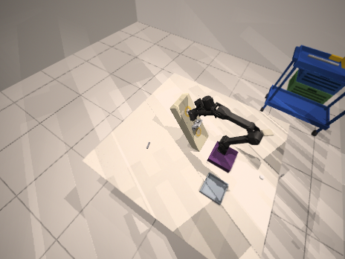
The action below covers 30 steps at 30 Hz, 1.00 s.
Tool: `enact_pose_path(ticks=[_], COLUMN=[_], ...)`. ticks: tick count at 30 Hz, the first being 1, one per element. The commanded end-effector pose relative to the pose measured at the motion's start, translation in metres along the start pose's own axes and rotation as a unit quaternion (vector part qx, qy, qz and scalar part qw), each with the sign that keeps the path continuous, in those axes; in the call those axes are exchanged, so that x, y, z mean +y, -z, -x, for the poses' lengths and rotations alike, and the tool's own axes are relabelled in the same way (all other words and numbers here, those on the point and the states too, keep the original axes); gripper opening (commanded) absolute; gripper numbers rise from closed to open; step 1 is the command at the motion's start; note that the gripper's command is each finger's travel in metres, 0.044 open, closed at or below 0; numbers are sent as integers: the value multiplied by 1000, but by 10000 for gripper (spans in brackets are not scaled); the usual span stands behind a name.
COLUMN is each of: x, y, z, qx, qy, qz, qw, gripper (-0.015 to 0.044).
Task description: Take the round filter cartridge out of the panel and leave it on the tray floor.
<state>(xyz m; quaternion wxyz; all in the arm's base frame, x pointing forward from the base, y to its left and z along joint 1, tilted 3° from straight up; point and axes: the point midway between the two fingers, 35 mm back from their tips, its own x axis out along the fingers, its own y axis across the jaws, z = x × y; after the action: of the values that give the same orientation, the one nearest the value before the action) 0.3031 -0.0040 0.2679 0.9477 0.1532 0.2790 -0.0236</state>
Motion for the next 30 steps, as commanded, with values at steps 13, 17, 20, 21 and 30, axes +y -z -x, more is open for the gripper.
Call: enact_pose_path(ticks=[13,17,20,21,30], x=[0,0,0,0,0], y=[-2,-1,-1,-1,-1], z=[-3,-3,-3,-3,-6], qx=[-3,-3,-3,-3,-3], qy=[1,1,1,1,1], qz=[-1,-1,-1,-1,-1], qw=[1000,1000,1000,1000,1000], gripper=[99,99,99,99,99])
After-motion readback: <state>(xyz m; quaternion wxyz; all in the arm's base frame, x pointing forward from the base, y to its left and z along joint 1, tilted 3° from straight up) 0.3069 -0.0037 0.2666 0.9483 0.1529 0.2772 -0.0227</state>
